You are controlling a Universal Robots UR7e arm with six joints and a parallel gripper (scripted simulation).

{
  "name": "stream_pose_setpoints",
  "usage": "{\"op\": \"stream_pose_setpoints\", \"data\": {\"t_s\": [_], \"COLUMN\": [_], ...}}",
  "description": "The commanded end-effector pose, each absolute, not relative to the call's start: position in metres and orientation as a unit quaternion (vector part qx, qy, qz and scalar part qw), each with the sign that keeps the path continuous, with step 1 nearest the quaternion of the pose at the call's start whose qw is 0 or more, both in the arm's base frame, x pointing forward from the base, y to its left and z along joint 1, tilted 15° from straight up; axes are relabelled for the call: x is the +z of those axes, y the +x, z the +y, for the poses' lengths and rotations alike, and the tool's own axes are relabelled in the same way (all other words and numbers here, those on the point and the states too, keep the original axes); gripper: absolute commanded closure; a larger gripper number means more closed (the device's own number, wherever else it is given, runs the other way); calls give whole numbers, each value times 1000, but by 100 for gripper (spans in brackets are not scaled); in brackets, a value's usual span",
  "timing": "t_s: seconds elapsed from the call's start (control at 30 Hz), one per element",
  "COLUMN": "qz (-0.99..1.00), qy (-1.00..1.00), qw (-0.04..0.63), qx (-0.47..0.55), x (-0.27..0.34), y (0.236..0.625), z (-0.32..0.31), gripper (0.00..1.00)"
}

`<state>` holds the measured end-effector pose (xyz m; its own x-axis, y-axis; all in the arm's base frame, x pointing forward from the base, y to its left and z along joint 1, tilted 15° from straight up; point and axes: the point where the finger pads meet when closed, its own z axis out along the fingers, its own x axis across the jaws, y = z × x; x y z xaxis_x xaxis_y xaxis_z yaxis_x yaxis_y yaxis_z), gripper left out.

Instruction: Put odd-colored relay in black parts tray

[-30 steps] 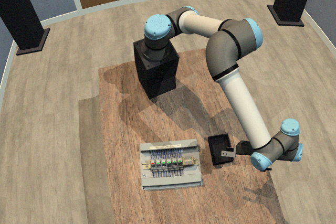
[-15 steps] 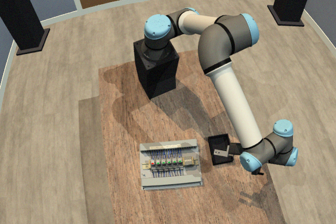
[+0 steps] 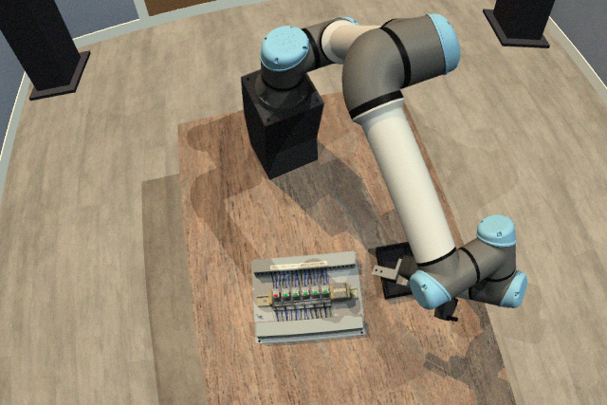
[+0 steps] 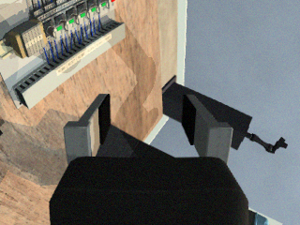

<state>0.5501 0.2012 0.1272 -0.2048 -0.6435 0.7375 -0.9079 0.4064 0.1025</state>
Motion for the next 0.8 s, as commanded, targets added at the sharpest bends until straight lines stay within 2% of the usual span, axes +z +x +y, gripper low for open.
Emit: {"op": "stream_pose_setpoints", "data": {"t_s": [0.0, 0.77], "qz": [-797, -899], "qy": [463, 286], "qw": [341, 276], "qx": [185, 185], "x": [135, 155], "y": [547, 532], "z": [184, 135], "gripper": [2, 2]}}
